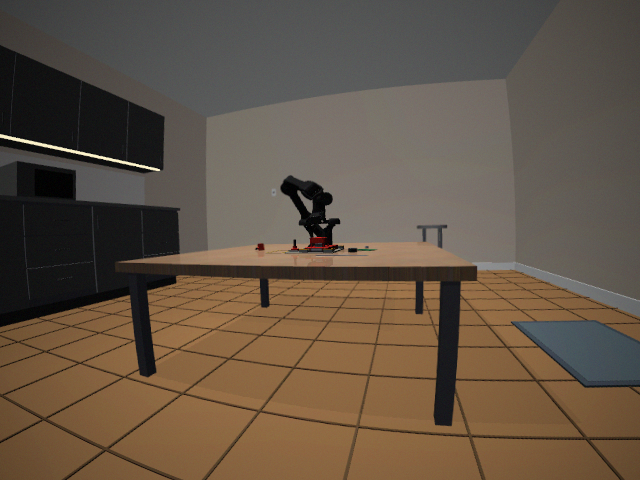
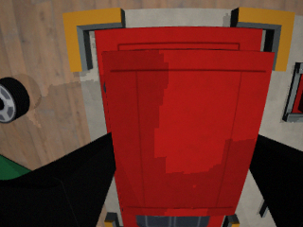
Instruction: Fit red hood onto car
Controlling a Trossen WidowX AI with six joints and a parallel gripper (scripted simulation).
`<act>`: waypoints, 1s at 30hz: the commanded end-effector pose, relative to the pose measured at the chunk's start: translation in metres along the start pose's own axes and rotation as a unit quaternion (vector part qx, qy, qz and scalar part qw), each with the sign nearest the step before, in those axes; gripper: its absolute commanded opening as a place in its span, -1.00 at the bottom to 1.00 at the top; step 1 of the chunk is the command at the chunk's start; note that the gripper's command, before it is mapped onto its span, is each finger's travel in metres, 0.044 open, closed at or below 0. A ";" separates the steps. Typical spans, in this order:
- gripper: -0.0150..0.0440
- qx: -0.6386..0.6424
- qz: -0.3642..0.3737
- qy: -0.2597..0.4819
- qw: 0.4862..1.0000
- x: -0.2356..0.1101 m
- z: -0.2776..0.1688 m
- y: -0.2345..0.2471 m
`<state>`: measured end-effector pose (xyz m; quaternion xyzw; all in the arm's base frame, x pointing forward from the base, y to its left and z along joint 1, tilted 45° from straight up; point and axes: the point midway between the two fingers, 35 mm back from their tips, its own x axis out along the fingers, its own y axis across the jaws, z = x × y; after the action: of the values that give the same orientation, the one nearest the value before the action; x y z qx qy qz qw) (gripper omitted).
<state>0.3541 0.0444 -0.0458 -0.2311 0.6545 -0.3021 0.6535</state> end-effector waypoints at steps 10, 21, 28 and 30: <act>-0.49 -0.002 -0.002 -0.001 1.000 0.006 0.001 0.000; -0.49 -0.002 -0.002 -0.001 1.000 0.011 0.001 0.000; -0.49 -0.002 -0.002 -0.001 1.000 0.015 0.001 0.000; -0.49 -0.002 -0.002 -0.001 1.000 0.015 0.001 0.000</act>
<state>0.3541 0.0352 -0.0554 -0.2310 0.6541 -0.3023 0.6538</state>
